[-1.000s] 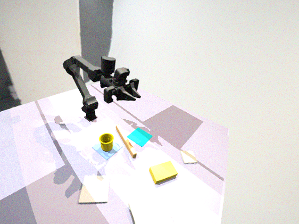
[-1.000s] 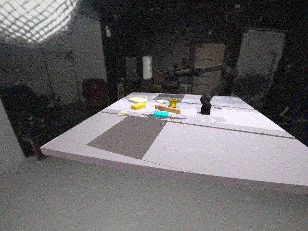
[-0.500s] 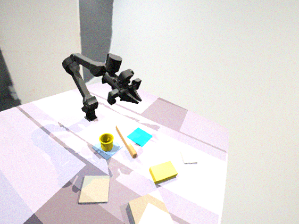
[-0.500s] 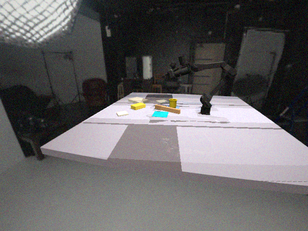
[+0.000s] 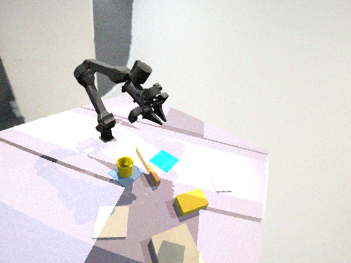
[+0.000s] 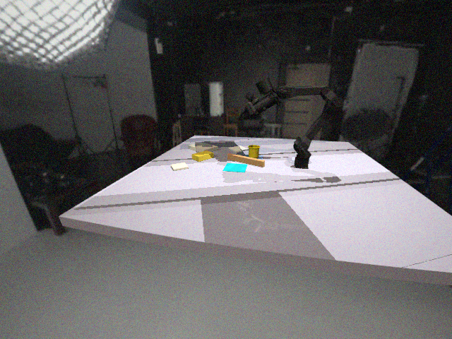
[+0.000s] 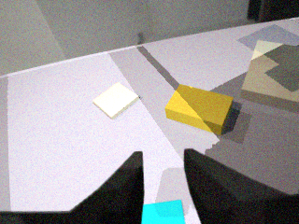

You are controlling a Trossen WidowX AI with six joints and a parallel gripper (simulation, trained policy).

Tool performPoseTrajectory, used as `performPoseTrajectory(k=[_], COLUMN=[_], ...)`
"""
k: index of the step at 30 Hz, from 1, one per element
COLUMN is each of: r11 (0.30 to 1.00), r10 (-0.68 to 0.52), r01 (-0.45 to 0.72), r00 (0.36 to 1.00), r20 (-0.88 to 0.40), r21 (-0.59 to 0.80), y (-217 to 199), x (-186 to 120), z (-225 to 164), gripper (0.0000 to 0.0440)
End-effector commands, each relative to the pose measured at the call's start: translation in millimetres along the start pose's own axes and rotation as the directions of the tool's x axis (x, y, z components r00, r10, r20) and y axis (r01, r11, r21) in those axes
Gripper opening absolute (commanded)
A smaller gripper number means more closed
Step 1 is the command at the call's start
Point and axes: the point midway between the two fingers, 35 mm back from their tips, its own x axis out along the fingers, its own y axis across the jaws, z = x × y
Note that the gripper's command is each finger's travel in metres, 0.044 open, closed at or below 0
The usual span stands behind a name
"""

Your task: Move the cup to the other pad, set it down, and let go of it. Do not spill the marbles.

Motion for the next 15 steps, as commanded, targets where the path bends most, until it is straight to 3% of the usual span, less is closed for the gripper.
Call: performPoseTrajectory(k=[1,15], r11=[1.000,0.999], r10=[-0.002,-0.045], r01=[0.002,0.050], r00=[0.998,0.959], r20=[-0.056,-0.279], r21=[0.013,0.013], y=[2,1], x=[2,2], z=[-6,-26], gripper=[0.0104,0.0122])
